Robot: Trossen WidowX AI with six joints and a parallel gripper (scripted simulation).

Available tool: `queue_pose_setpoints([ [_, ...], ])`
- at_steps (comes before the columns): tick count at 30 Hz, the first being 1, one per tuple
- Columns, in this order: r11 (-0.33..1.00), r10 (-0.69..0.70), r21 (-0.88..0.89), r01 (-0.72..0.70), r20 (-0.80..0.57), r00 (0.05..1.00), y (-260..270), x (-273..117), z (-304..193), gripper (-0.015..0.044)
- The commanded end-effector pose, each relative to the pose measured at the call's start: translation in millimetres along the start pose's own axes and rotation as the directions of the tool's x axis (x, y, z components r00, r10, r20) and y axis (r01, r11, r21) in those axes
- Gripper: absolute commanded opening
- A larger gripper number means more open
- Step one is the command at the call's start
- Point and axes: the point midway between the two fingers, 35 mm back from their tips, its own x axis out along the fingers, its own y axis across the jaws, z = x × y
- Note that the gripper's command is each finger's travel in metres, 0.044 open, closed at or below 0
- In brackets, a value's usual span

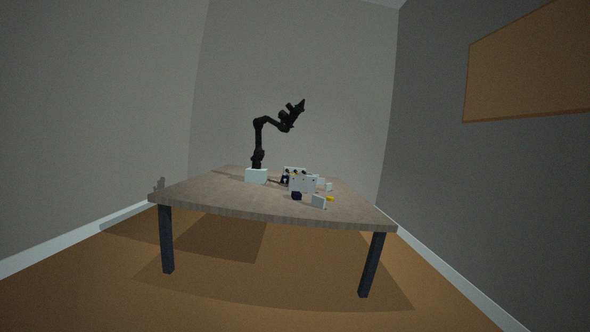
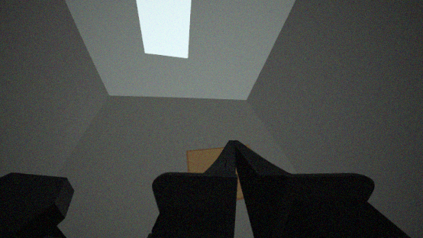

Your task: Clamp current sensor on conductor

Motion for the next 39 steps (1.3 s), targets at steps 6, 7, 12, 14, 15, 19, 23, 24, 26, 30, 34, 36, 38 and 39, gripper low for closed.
queue_pose_setpoints([
  [6, 0.999, 0.035, -0.003, -0.037, -0.254, 0.966, 39, -28, -29, 0.0157],
  [7, 0.999, 0.048, -0.003, -0.051, -0.309, 0.950, 47, -37, -35, 0.0184],
  [12, 0.988, 0.131, 0.011, -0.151, -0.560, 0.818, 86, -93, -60, 0.0315],
  [14, 0.979, 0.171, 0.026, -0.202, -0.646, 0.744, 99, -122, -67, 0.0368],
  [15, 0.973, 0.191, 0.036, -0.229, -0.686, 0.702, 105, -137, -70, 0.0394],
  [19, 0.936, 0.266, 0.089, -0.339, -0.811, 0.522, 124, -200, -78, 0.0440],
  [23, 0.928, 0.278, 0.101, -0.359, -0.828, 0.487, 126, -212, -79, 0.0440],
  [24, 0.928, 0.278, 0.101, -0.359, -0.828, 0.487, 126, -212, -79, 0.0440],
  [26, 0.928, 0.278, 0.101, -0.359, -0.828, 0.487, 126, -212, -79, 0.0440],
  [30, 0.981, 0.186, 0.153, -0.117, -0.910, 0.370, 111, -210, -106, 0.0440],
  [34, 0.943, 0.031, 0.080, 0.323, -0.987, 0.156, 80, -213, -142, 0.0440],
  [36, 0.850, -0.044, -0.015, 0.526, -0.998, 0.042, 62, -217, -157, 0.0440],
  [38, 0.705, -0.112, -0.133, 0.696, -0.991, -0.076, 43, -223, -168, 0.0440],
  [39, 0.615, -0.144, -0.196, 0.764, -0.980, -0.135, 34, -226, -173, 0.0440],
])
